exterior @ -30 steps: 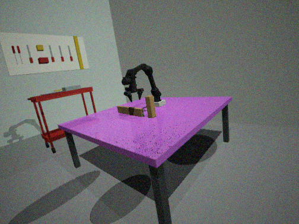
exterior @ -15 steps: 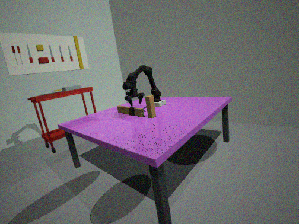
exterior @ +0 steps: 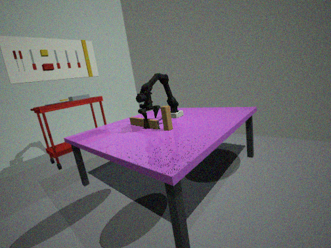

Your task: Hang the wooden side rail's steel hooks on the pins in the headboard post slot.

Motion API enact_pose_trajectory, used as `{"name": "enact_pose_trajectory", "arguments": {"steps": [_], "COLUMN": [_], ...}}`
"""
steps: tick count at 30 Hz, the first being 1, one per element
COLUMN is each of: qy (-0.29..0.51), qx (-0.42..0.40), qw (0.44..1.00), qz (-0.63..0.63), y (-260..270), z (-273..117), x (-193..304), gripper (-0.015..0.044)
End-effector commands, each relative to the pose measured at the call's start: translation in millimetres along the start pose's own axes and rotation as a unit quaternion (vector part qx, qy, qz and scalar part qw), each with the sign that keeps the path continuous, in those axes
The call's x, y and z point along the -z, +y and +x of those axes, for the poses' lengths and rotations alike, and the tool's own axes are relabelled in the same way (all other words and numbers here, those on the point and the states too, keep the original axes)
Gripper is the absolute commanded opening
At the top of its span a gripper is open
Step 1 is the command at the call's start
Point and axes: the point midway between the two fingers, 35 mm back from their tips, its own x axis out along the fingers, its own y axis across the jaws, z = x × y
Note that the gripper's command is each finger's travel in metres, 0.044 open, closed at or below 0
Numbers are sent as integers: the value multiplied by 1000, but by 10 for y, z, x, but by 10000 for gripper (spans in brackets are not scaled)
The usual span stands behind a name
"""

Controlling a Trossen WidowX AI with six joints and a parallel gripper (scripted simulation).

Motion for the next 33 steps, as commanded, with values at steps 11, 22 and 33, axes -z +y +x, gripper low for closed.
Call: {"name": "enact_pose_trajectory", "arguments": {"steps": [11, 22, 33], "qy": [-4, -4, -4], "qx": [5, 5, 5], "qw": [1000, 1000, 1000], "qz": [3, 3, 3], "y": [-16, -26, -39], "z": [262, 437, 554], "x": [-14, -17, -21], "gripper": [440, 440, 440]}}
